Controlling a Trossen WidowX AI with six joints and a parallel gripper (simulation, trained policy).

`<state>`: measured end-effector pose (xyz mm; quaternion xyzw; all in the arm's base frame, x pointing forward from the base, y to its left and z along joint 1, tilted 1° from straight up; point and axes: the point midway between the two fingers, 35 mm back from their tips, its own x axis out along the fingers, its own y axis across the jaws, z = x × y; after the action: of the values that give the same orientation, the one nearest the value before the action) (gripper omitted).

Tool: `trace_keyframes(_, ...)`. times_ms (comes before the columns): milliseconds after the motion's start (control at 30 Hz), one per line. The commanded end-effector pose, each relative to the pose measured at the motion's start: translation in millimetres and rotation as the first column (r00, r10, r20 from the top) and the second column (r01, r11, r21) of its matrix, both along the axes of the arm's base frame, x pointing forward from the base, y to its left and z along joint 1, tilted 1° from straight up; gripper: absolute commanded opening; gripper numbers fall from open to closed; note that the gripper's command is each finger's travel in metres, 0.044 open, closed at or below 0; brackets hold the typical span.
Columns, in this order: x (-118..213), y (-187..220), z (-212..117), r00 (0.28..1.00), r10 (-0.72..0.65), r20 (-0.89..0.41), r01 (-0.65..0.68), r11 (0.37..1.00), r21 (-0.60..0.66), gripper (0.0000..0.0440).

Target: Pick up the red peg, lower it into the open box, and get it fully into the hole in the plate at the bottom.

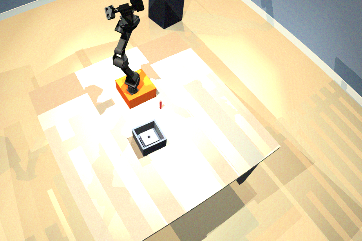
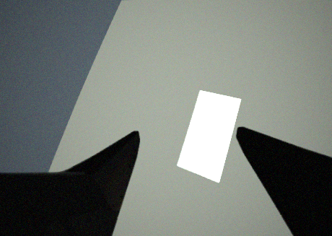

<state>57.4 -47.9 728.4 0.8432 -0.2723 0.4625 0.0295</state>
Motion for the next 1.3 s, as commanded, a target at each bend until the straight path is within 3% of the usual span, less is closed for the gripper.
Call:
trace_keyframes(0, -1.3, 4.3, -0.6, 1.0, -0.02, -0.007, 0.02, 1.0, -0.021, 0.042)
trace_keyframes(33, -3.4, 10.5, -0.9, 0.999, -0.042, -0.009, 0.042, 0.998, -0.047, 0.0439)
trace_keyframes(267, -18.7, 64.8, 2.4, 0.985, -0.169, 0.044, 0.175, 0.954, -0.244, 0.044)
trace_keyframes(567, -20.1, 141.7, -6.4, 0.946, -0.298, 0.128, 0.322, 0.815, -0.482, 0.044)
trace_keyframes(867, 0.3, 217.2, -32.2, 0.895, -0.392, 0.214, 0.424, 0.596, -0.682, 0.044)
trace_keyframes(1267, 56.3, 301.8, -92.9, 0.832, -0.454, 0.319, 0.453, 0.223, -0.863, 0.044)
